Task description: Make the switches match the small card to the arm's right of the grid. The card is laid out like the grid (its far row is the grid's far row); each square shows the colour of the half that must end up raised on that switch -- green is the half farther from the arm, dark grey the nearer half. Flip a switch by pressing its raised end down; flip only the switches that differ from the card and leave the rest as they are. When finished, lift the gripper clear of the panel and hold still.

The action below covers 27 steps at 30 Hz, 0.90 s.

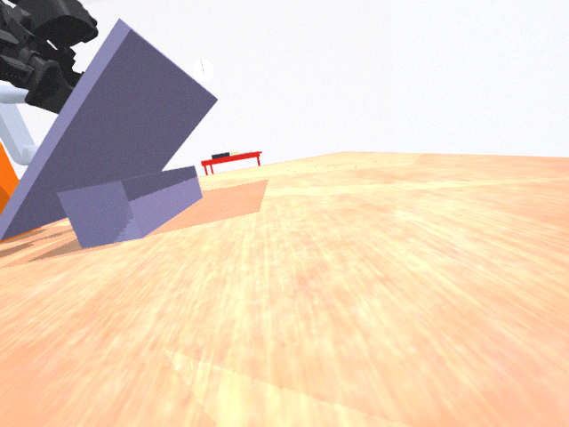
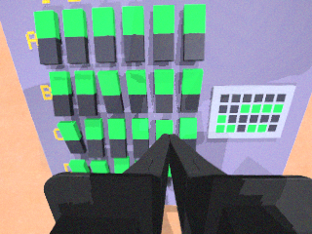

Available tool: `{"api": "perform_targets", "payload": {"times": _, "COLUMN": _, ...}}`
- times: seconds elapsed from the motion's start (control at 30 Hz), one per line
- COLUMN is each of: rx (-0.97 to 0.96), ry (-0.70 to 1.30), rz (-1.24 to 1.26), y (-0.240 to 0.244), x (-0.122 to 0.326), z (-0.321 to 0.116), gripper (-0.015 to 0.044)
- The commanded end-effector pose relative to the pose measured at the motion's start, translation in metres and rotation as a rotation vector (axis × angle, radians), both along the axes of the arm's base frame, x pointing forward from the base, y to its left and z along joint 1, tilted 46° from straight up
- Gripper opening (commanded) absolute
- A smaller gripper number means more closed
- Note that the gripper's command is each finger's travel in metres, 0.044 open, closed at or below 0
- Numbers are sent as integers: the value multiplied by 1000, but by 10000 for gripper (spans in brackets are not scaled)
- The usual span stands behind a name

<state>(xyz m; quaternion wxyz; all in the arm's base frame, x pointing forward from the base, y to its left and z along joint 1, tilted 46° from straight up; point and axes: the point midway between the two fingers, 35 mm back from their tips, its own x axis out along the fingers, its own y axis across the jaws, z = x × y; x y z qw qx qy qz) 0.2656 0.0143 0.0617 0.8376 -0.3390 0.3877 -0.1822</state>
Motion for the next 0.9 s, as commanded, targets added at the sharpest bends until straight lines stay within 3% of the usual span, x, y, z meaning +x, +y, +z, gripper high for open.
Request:
{"api": "perform_targets", "payload": {"times": 0.0, "rx": -8, "ry": 17, "rz": 5, "y": -3, "x": 1, "z": -6, "gripper": 0}}
{"api": "perform_targets", "payload": {"times": 0.87, "rx": -7, "ry": 17, "rz": 4, "y": -9, "x": 8, "z": -12, "gripper": 0}}
